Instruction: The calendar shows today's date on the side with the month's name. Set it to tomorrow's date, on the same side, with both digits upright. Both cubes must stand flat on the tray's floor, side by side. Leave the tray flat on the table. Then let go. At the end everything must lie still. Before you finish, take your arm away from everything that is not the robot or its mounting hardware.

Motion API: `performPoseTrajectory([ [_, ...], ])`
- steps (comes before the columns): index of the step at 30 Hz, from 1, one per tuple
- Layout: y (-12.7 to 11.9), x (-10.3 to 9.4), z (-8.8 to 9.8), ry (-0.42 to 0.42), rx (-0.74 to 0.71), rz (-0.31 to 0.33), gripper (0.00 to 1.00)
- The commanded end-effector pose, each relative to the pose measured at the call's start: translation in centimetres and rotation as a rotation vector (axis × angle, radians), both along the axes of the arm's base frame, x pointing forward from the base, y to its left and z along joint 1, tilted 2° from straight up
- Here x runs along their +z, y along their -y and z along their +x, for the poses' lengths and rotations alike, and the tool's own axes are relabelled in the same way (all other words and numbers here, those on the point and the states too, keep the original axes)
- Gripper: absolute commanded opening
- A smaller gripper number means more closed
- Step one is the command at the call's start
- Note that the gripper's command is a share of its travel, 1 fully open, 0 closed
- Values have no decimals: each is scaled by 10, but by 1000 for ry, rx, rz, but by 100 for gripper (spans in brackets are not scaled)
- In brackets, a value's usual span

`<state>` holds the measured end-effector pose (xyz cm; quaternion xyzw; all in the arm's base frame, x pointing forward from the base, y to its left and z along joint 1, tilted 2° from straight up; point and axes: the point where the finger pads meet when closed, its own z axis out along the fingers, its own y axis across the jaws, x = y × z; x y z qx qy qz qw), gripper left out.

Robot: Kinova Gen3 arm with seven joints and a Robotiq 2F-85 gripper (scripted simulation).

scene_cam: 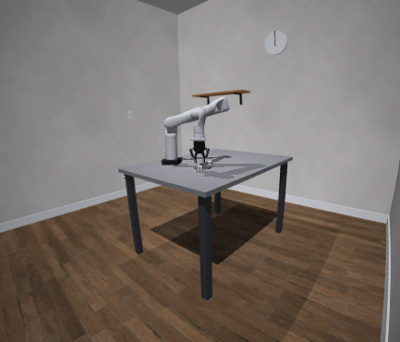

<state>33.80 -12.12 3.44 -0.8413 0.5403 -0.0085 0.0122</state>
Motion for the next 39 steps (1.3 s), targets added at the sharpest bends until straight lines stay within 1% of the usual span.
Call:
performPoseTrajectory([
  [1, 0, -2, -1, -2, -1, -1, 48],
  [10, 0, -6, 0, -2, -1, -1, 48],
  [39, 0, -6, 0, -2, -1, -1, 48],
])
